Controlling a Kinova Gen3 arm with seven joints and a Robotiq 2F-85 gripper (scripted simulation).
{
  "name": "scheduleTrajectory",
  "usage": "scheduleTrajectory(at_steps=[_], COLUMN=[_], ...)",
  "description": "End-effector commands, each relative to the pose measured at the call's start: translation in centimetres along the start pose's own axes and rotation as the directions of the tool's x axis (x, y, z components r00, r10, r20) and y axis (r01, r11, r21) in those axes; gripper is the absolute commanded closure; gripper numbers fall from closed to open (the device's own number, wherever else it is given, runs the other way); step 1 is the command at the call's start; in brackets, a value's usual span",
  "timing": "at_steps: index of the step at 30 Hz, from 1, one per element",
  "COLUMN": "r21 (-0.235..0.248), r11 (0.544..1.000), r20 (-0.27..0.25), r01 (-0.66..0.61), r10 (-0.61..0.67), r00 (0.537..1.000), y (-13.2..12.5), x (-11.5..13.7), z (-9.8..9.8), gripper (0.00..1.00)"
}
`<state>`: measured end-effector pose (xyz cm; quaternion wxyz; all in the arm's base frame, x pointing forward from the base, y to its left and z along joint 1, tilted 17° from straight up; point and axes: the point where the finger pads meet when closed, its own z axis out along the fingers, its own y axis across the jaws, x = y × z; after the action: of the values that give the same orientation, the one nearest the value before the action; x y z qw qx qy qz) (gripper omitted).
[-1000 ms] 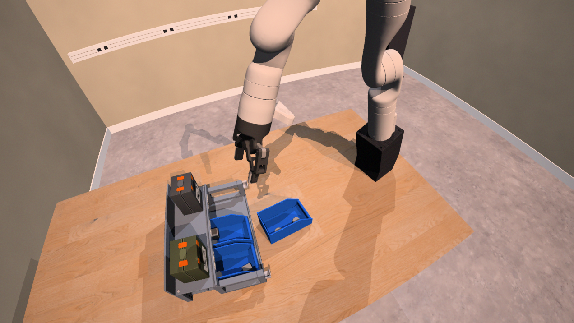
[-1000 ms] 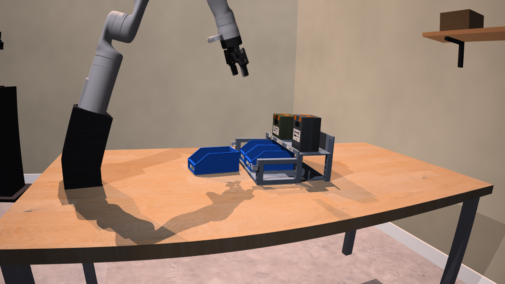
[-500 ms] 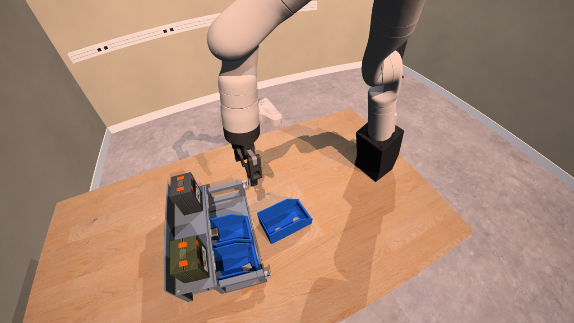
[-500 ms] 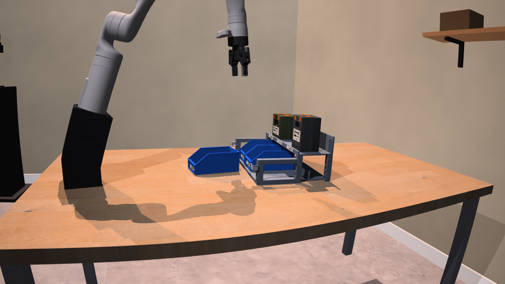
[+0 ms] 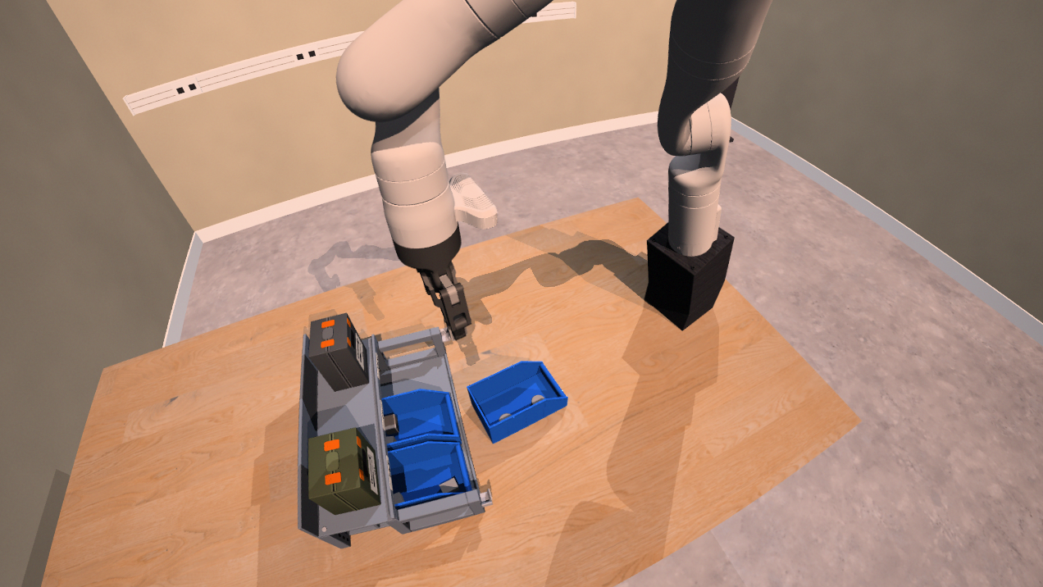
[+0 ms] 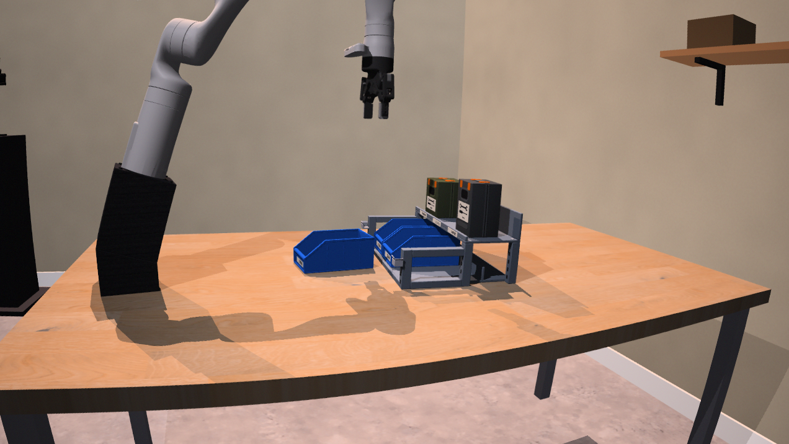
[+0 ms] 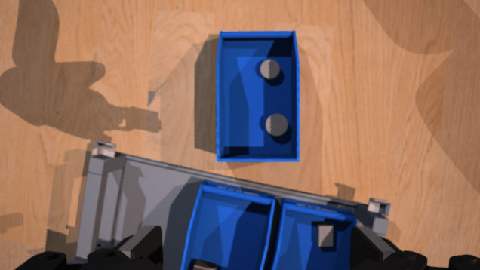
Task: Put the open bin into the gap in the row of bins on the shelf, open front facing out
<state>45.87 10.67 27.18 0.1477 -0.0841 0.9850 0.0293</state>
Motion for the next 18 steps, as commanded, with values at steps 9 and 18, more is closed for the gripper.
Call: scheduleTrajectory(at_steps=[9, 18], r21=[0.001, 0.001], r11=[1.0, 1.0], r20=[-0.002, -0.002], r01=[-0.001, -0.002], r10=[0.001, 0.002], r00=[1.0, 1.0], y=[0.4, 2.4], x=[0.8, 4.3], z=[0.0, 0.0], gripper=[0.0, 0.0])
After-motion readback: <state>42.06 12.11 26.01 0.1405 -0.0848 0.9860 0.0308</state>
